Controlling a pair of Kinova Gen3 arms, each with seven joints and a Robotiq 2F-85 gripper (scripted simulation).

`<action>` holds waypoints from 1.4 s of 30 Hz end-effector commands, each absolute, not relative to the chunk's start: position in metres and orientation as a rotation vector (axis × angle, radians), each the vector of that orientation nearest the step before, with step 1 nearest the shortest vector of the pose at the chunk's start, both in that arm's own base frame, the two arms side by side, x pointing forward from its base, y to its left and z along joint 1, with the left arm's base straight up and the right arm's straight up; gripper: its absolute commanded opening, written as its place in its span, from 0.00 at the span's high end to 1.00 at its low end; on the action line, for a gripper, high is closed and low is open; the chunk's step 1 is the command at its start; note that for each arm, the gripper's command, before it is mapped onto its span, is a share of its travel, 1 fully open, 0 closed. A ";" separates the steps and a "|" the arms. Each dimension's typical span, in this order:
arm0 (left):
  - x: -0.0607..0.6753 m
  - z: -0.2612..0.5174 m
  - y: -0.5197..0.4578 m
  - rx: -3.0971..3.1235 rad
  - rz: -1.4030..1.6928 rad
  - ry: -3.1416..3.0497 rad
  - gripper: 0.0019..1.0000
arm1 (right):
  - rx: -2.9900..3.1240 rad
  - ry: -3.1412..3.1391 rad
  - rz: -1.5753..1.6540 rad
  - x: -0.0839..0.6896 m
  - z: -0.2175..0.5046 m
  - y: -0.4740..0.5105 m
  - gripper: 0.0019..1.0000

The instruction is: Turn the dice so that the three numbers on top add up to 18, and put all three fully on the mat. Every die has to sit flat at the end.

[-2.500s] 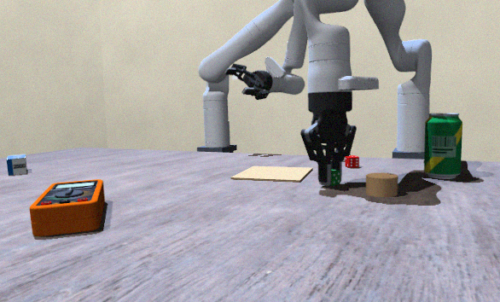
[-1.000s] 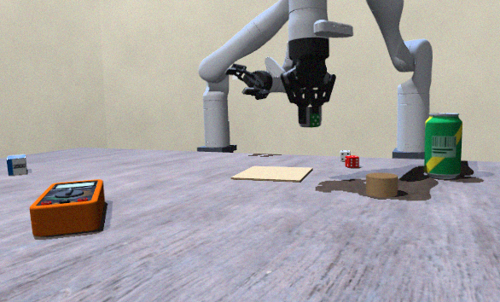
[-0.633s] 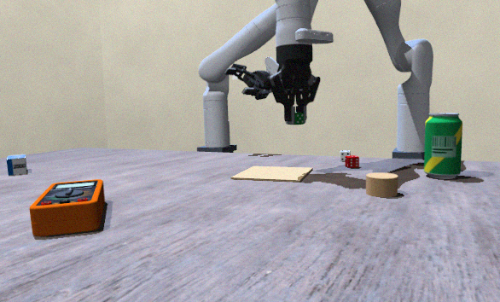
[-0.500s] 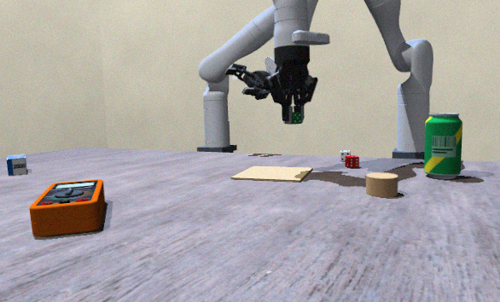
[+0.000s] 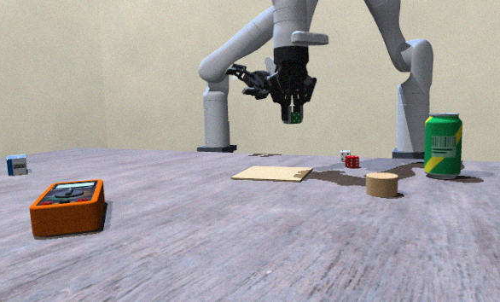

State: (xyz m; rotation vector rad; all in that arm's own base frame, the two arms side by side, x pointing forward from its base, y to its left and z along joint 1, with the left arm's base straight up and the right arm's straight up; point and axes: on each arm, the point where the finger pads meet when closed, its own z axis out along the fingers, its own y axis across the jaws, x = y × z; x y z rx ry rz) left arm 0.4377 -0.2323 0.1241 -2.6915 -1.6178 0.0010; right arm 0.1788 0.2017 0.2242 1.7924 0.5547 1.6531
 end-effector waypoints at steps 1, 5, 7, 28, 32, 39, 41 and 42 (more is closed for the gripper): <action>0.438 0.123 -0.233 -2.693 0.000 -1.618 0.71 | 1.793 0.554 1.654 0.179 0.225 0.202 0.00; 0.438 0.116 -0.233 -2.693 0.000 -1.618 0.71 | 1.793 0.554 1.654 0.179 0.225 0.202 0.00; 0.438 0.109 -0.233 -2.693 0.000 -1.618 0.71 | 1.793 0.554 1.654 0.179 0.225 0.202 0.00; 0.438 0.035 -0.233 -2.693 0.000 -1.618 0.71 | 1.793 0.554 1.654 0.179 0.225 0.202 0.00; 0.438 0.030 -0.233 -2.693 0.000 -1.618 0.71 | 1.793 0.554 1.654 0.179 0.225 0.202 0.00; 0.438 0.029 -0.233 -2.693 0.000 -1.618 0.71 | 1.793 0.554 1.654 0.179 0.225 0.202 0.00; 0.438 0.029 -0.233 -2.693 0.000 -1.618 0.71 | 1.793 0.554 1.654 0.179 0.225 0.202 0.00; 0.438 0.029 -0.233 -2.693 0.000 -1.618 0.71 | 1.793 0.554 1.654 0.179 0.225 0.202 0.00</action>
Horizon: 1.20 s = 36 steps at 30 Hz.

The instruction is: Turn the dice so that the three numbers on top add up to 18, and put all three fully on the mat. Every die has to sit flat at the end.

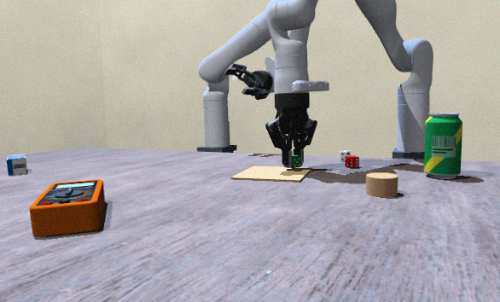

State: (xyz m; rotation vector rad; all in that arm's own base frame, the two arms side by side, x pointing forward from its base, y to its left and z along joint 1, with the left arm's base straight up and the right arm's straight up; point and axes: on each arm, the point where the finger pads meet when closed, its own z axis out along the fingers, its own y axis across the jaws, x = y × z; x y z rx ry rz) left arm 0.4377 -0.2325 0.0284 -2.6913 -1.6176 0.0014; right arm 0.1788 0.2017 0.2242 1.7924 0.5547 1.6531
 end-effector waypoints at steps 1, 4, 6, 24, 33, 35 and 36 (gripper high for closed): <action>0.438 0.029 -0.233 -2.693 0.000 -1.618 0.71 | 1.793 0.554 1.654 0.179 0.225 0.202 0.00; 0.438 0.029 -0.233 -2.693 0.000 -1.618 0.71 | 1.793 0.554 1.654 0.179 0.225 0.202 0.00; 0.438 0.029 -0.233 -2.693 0.000 -1.618 0.71 | 1.793 0.554 1.654 0.179 0.225 0.202 0.00; 0.438 0.027 -0.233 -2.693 0.000 -1.618 0.71 | 1.793 0.554 1.654 0.179 0.225 0.202 0.00; 0.438 0.025 -0.233 -2.693 0.000 -1.618 0.71 | 1.793 0.554 1.654 0.179 0.225 0.202 0.00; 0.438 0.025 -0.233 -2.693 0.000 -1.618 0.71 | 1.793 0.554 1.654 0.179 0.225 0.202 0.00; 0.438 0.025 -0.233 -2.693 0.000 -1.618 0.71 | 1.793 0.554 1.654 0.179 0.225 0.202 0.00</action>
